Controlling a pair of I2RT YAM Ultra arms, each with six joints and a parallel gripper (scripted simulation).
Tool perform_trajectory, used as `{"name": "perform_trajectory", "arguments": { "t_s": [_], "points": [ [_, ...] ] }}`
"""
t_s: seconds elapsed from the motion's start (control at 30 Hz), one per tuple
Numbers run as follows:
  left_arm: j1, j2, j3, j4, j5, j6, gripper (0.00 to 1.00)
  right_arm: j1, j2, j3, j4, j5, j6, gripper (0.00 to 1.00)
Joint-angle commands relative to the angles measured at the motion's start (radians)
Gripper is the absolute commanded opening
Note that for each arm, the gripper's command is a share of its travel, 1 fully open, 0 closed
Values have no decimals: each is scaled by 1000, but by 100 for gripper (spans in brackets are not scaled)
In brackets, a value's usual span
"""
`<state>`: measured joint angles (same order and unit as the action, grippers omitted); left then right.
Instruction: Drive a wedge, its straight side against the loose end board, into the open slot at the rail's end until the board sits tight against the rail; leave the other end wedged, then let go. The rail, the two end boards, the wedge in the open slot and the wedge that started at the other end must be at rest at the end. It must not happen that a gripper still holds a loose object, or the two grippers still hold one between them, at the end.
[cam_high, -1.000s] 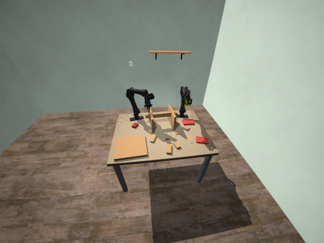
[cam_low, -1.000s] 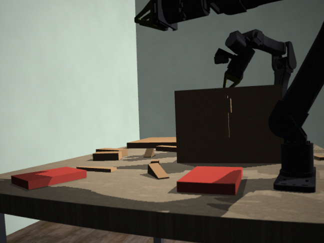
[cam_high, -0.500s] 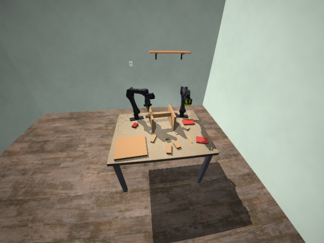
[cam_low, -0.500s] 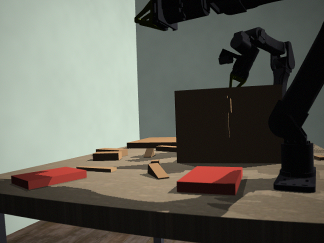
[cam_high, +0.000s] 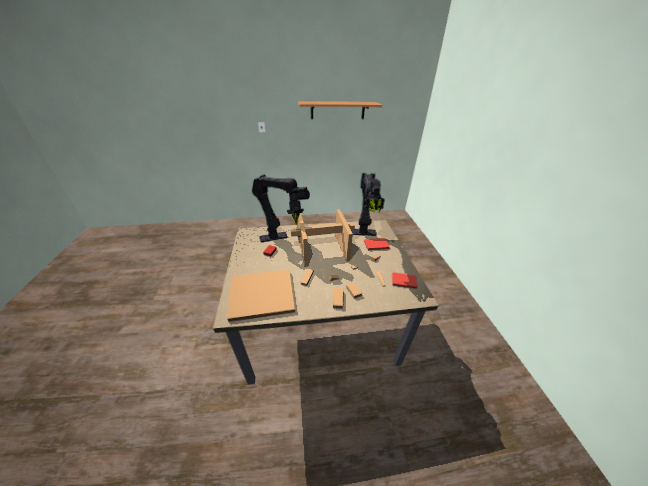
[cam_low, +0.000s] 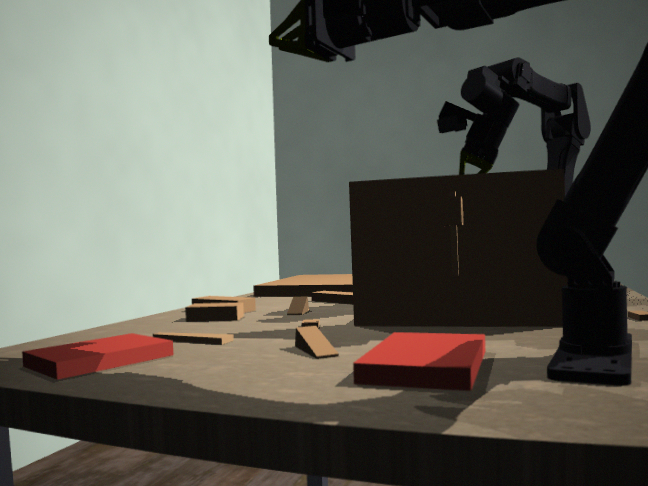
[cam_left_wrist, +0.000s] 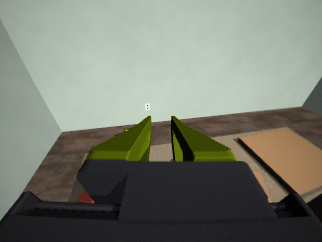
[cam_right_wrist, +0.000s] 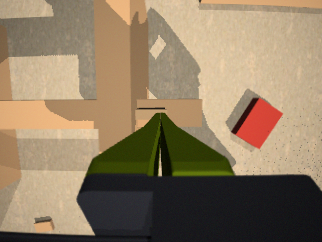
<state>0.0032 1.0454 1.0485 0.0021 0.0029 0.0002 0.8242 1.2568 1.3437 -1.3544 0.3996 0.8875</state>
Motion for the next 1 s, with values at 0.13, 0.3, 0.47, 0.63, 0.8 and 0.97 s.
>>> {"name": "perform_trajectory", "arguments": {
  "t_s": [0.13, 0.3, 0.47, 0.63, 0.8, 0.97],
  "points": [
    [-8, -16, 38, 21, -5, -5, 22, -7, -26, -37, 37, 16, -7, 0],
    [-8, -16, 38, 21, -5, -5, 22, -10, -31, -49, 45, 16, -7, 0],
    [-8, -16, 38, 21, -5, -5, 22, -14, -35, -63, 57, 16, -8, 0],
    [-8, -16, 38, 21, -5, -5, 22, -2, -34, -71, 70, 15, -9, 0],
    [-8, -16, 38, 21, -5, -5, 22, -3, -37, -87, 76, 15, -9, 0],
    [-8, -16, 38, 21, -5, -5, 22, -7, -38, -88, 89, 15, -10, 0]
  ]
}}
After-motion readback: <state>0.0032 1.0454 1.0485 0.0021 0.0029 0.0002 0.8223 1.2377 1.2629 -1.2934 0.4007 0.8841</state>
